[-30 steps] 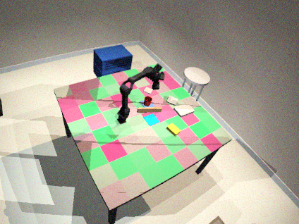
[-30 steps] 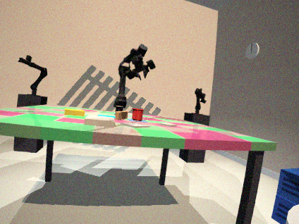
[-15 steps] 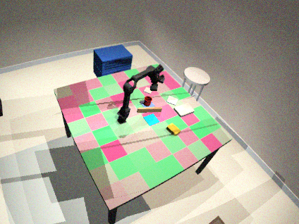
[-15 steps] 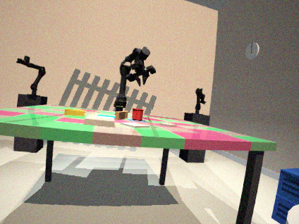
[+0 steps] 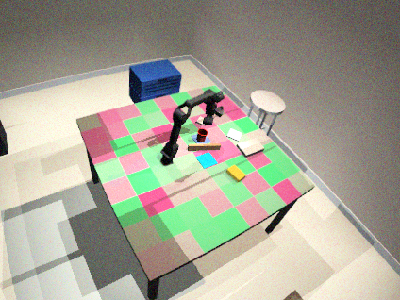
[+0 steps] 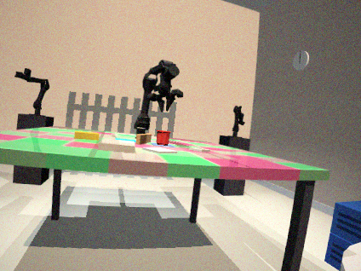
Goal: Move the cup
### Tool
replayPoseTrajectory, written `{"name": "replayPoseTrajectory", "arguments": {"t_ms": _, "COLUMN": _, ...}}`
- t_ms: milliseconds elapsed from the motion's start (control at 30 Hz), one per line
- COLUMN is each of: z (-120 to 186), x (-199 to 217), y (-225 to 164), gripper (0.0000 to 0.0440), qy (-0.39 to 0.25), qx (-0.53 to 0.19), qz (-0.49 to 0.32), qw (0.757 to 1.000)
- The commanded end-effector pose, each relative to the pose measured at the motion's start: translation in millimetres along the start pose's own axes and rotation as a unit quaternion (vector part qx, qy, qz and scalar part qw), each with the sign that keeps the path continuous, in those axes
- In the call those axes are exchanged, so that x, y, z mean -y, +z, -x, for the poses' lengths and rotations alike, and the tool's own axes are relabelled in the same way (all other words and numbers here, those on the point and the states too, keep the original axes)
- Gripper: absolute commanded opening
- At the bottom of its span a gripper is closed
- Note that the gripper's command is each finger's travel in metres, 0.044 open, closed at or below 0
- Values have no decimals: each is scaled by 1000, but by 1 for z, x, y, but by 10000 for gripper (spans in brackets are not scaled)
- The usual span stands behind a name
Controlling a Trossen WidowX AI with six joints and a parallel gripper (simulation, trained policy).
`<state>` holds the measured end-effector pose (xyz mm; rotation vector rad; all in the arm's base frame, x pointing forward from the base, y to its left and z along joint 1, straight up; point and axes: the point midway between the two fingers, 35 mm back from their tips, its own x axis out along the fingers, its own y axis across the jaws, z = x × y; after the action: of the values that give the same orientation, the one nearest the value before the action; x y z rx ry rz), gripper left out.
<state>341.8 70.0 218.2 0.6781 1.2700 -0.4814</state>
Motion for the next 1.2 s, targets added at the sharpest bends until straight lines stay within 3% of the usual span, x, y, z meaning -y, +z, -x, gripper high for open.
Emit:
{"name": "replayPoseTrajectory", "arguments": {"t_ms": 0, "z": -9, "x": 7, "y": -4, "gripper": 142, "qy": -30, "qx": -15, "qz": -4, "qw": 999}}
{"name": "replayPoseTrajectory", "arguments": {"t_ms": 533, "z": -49, "x": 28, "y": -17, "gripper": 160, "qy": -123, "qx": -55, "qz": -18, "qw": 991}}
{"name": "replayPoseTrajectory", "arguments": {"t_ms": 1167, "z": -109, "x": 47, "y": -30, "gripper": 178, "qy": -176, "qx": -73, "qz": -16, "qw": 982}}
